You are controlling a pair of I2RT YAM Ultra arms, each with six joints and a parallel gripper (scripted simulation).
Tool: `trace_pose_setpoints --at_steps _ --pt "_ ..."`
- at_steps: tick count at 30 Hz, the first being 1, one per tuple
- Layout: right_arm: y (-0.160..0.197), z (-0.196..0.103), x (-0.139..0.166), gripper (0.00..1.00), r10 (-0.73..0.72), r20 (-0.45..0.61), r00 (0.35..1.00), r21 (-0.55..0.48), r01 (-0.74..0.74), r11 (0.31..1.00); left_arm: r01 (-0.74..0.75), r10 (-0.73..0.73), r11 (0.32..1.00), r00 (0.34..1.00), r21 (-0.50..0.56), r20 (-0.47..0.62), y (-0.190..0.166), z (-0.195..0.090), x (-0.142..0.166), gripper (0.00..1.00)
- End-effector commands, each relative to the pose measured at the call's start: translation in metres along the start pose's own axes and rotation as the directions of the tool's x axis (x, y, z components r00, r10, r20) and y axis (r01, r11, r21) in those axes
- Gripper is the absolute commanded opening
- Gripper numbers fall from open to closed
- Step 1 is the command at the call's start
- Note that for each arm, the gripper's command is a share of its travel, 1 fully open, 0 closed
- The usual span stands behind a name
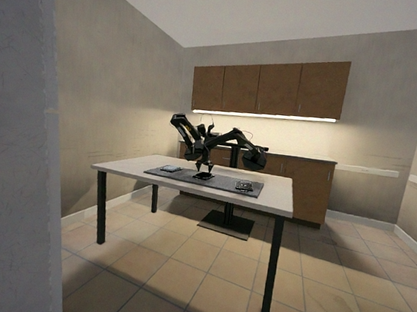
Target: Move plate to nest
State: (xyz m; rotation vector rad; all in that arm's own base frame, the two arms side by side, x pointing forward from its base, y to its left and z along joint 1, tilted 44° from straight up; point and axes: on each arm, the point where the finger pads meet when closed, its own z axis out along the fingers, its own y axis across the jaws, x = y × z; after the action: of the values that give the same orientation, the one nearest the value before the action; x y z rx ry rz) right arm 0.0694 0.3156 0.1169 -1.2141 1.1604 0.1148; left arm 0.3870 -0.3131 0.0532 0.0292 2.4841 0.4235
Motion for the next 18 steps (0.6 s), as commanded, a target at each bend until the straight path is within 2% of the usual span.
trace_pose_setpoints --at_steps 1,5,8,12,18 --pt "0.005 -0.002 0.003 1.0 -0.019 0.0 1.0 -0.014 0.019 1.0 0.003 -0.004 1.0 0.999 0.018 0.032 -0.006 -0.03 -0.006 1.0" --pt "0.005 -0.002 0.003 1.0 -0.019 0.0 1.0 -0.014 0.019 1.0 0.003 -0.004 1.0 1.0 0.019 0.031 -0.005 -0.058 -0.006 1.0" --pt "0.005 -0.002 0.003 1.0 -0.019 0.0 1.0 -0.014 0.019 1.0 -0.007 0.007 1.0 1.0 0.009 0.023 -0.007 -0.057 -0.001 1.0" --pt "0.005 -0.002 0.003 1.0 -0.019 0.0 1.0 -0.014 0.019 1.0 -0.032 0.031 0.999 0.999 -0.013 -0.012 -0.007 -0.04 0.011 1.0" --pt "0.005 -0.002 0.003 1.0 -0.019 0.0 1.0 -0.014 0.019 1.0 -0.036 0.036 0.999 0.999 0.006 0.0 -0.013 -0.038 0.009 1.0"
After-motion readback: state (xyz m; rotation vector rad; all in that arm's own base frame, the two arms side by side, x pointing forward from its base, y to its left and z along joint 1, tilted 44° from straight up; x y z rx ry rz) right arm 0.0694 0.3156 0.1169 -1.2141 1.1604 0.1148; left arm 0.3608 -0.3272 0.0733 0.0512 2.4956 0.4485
